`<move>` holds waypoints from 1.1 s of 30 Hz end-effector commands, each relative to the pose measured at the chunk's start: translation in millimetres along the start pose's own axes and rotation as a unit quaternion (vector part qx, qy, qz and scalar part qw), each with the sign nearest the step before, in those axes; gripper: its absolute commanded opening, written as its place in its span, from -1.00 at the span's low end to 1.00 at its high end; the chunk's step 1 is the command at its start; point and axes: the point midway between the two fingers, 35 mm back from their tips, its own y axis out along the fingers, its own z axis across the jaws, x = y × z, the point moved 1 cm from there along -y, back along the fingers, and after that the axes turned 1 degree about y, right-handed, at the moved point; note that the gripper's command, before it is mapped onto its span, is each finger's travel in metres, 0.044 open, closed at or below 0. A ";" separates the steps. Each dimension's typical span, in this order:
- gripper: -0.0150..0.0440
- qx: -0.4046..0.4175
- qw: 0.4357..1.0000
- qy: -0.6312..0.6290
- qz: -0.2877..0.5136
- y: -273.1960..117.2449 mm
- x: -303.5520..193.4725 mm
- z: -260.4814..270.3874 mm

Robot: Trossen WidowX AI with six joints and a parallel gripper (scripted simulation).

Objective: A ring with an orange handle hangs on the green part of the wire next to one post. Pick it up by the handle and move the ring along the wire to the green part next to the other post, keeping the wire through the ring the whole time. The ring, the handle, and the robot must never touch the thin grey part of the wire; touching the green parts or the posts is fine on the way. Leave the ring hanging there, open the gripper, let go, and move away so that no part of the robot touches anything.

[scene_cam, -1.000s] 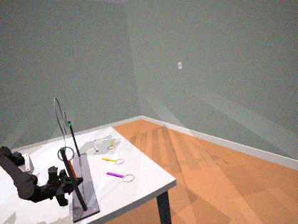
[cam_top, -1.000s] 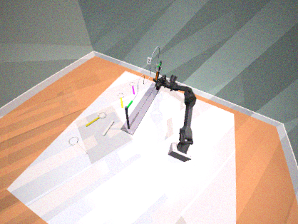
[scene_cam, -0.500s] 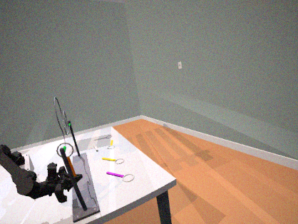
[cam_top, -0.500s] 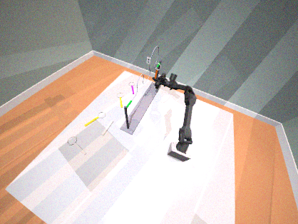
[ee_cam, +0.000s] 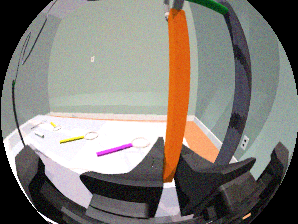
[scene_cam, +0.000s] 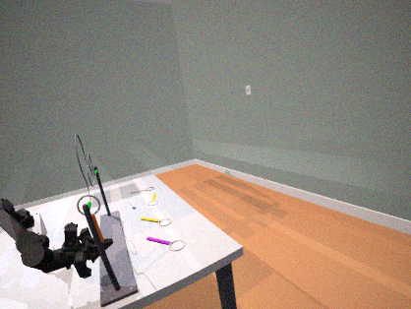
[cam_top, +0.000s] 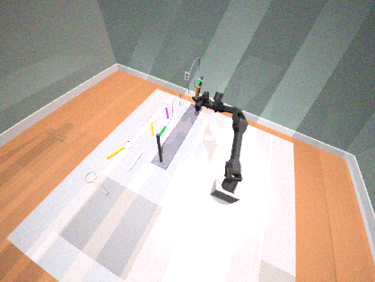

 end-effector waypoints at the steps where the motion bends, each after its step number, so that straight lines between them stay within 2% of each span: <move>1: -1.00 -0.001 1.000 0.002 0.001 0.0 0.2 -0.2; 13: -1.00 -0.002 1.000 0.003 0.012 -2.7 0.3 5.6; 33: -1.00 -0.003 0.982 0.009 0.190 -47.6 14.3 27.6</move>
